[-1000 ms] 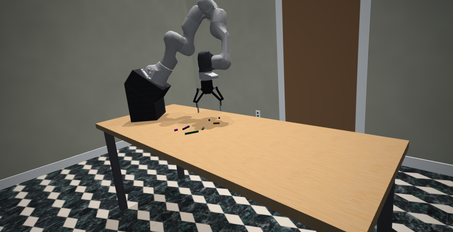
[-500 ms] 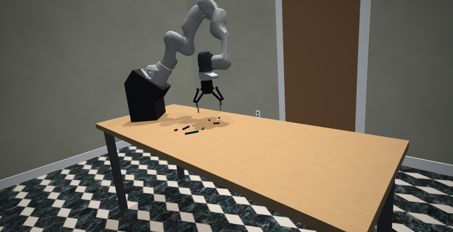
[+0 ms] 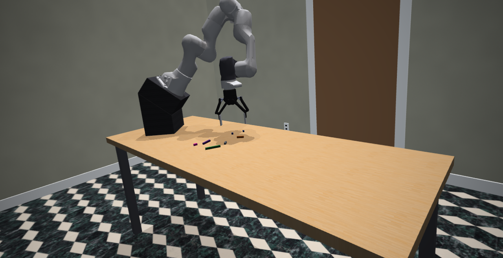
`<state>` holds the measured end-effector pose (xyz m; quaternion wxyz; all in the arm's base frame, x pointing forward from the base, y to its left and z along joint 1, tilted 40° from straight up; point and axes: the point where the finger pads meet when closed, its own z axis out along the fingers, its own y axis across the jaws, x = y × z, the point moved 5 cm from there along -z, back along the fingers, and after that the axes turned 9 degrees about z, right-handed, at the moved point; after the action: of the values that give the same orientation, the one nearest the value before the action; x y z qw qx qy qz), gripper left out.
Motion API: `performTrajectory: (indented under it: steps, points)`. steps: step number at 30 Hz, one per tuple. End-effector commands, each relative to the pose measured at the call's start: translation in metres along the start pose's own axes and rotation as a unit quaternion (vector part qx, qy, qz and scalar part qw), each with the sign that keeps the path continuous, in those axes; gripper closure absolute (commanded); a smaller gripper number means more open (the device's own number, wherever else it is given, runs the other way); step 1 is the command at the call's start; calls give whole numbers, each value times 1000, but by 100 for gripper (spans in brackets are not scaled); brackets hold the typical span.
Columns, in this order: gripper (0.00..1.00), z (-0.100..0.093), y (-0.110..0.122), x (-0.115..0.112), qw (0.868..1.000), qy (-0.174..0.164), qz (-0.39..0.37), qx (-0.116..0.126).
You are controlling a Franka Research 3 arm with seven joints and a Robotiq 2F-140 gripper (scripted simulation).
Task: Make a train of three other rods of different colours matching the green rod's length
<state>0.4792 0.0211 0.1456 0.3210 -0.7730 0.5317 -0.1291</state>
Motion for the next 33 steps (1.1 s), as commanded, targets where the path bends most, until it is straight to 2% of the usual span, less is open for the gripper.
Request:
performTrajectory:
  steps: [1, 21, 33]
  points:
    - [0, 1, -5, 4, 996, -4, 83, -6]
    - [0, 1, -14, 16, 975, -4, 221, -6]
    - [0, 2, -21, 26, 948, -4, 319, -6]
